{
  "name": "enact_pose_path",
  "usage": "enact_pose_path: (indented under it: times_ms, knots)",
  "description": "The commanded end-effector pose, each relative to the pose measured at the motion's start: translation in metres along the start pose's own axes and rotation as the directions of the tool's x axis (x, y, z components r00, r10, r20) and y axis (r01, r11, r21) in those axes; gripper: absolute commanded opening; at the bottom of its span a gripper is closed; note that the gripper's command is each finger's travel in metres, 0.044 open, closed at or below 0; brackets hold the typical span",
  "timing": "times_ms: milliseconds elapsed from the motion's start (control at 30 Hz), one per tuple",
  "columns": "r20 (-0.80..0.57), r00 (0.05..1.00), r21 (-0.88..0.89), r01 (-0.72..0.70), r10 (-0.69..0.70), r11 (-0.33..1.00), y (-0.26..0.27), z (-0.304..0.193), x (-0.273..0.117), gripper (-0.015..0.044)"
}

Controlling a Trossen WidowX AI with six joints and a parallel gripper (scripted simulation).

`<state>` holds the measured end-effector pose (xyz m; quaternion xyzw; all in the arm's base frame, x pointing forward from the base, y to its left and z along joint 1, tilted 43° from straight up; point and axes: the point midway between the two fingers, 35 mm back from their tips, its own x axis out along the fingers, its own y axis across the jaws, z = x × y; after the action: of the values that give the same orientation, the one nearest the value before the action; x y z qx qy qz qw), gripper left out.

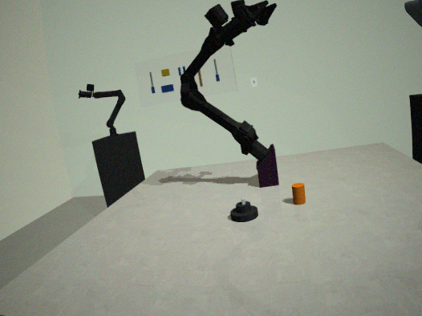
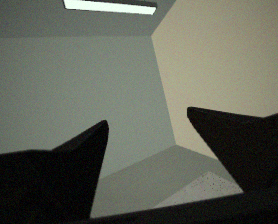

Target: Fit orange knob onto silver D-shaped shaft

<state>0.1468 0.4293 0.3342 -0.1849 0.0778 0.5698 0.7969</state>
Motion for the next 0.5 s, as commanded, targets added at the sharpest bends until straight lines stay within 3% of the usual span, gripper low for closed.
enact_pose_path:
  times_ms: [0, 67, 233, 467]
  knots:
    - [0.0, 1.0, 0.0, 0.0, 0.0, 1.0, 0.0, 0.0, 0.0, 0.0426]
    - [-0.035, 0.999, -0.007, 0.011, -0.011, 1.0, -0.003, -0.01, 0.005, 0.044]
    - [-0.284, 0.955, -0.069, 0.067, -0.084, 0.995, -0.027, -0.085, 0.033, 0.044]
    - [-0.623, 0.766, -0.167, 0.071, -0.161, 0.983, -0.061, -0.2, 0.042, 0.044]
